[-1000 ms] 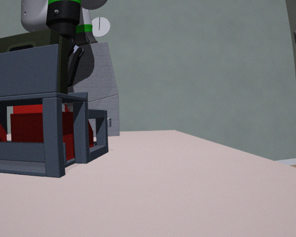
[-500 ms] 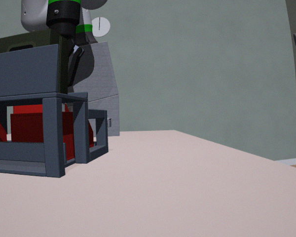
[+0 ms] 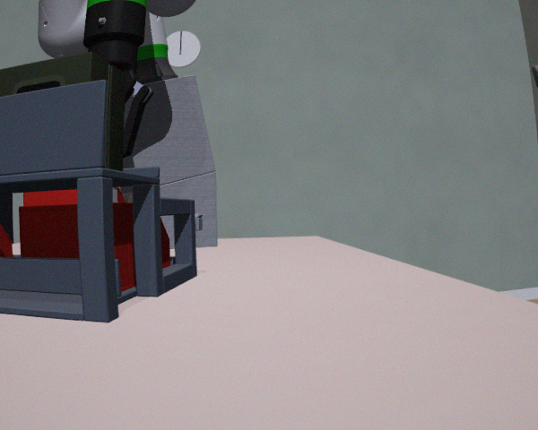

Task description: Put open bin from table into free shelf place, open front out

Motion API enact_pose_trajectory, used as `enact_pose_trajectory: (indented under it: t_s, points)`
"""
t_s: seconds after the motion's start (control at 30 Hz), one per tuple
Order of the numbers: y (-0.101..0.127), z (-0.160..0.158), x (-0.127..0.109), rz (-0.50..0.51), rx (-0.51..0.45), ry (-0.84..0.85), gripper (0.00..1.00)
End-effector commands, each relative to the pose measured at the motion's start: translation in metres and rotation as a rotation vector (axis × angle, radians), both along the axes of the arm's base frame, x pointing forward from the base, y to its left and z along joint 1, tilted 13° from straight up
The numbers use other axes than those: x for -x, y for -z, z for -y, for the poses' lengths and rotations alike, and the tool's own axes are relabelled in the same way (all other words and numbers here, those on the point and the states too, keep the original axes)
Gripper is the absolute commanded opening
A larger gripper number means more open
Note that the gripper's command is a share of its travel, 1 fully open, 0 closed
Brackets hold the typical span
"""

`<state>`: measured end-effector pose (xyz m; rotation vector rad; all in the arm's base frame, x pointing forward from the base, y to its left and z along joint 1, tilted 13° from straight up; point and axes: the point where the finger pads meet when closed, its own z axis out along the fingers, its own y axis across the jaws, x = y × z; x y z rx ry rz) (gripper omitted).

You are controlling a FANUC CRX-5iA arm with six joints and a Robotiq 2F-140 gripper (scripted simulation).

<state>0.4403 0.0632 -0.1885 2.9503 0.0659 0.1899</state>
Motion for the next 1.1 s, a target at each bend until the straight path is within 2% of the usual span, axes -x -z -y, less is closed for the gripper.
enact_pose_trajectory:
  t_s: [0.0, 0.7, 1.07]
  points:
    - [-0.0004, 0.0002, -0.0007, -0.003, 0.001, 0.001, 0.00]
    - [-0.0037, -0.0009, -0.0030, -0.070, 0.003, 0.013, 0.00]
    - [-0.0094, -0.0025, -0.0075, -0.180, 0.006, 0.034, 0.00]
